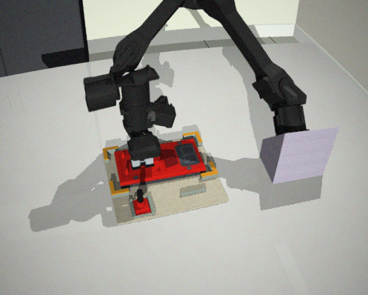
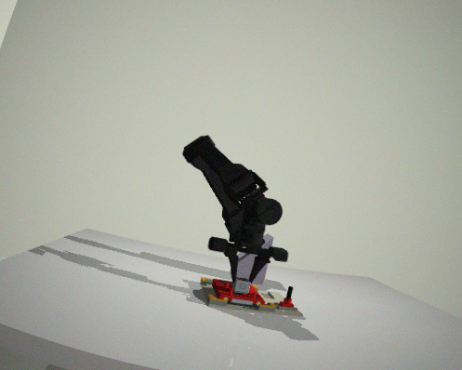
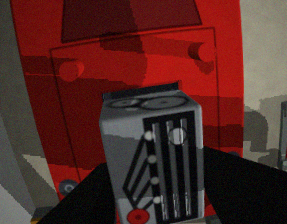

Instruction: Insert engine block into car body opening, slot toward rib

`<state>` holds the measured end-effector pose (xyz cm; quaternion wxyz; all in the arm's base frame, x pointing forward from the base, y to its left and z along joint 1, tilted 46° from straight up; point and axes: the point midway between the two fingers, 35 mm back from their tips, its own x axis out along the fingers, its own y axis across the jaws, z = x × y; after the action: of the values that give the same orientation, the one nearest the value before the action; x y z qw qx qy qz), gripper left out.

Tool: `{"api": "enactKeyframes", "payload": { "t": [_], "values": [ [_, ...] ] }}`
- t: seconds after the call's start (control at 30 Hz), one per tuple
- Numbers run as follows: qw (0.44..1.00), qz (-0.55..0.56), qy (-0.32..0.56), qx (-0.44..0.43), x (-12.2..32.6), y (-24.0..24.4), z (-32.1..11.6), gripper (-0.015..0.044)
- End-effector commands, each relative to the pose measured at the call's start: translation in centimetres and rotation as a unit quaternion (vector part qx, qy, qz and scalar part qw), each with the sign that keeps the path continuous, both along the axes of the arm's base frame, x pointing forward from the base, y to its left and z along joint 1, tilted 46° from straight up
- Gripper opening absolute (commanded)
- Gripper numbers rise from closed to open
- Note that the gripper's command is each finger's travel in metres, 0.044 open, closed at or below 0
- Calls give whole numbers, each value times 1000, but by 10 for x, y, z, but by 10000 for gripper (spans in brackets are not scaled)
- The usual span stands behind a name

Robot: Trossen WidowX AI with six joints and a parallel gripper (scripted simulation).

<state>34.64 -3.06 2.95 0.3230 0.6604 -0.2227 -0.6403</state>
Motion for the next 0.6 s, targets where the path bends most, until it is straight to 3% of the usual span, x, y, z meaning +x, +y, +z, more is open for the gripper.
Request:
{"api": "enactKeyframes", "payload": {
  "t": [0.0, 0.57],
  "values": [
    [1000, 1, 0, -2, 0, -1, -1, 159],
    [1000, 1, 0, -2, 1, -4, -4, 159]
  ]
}}
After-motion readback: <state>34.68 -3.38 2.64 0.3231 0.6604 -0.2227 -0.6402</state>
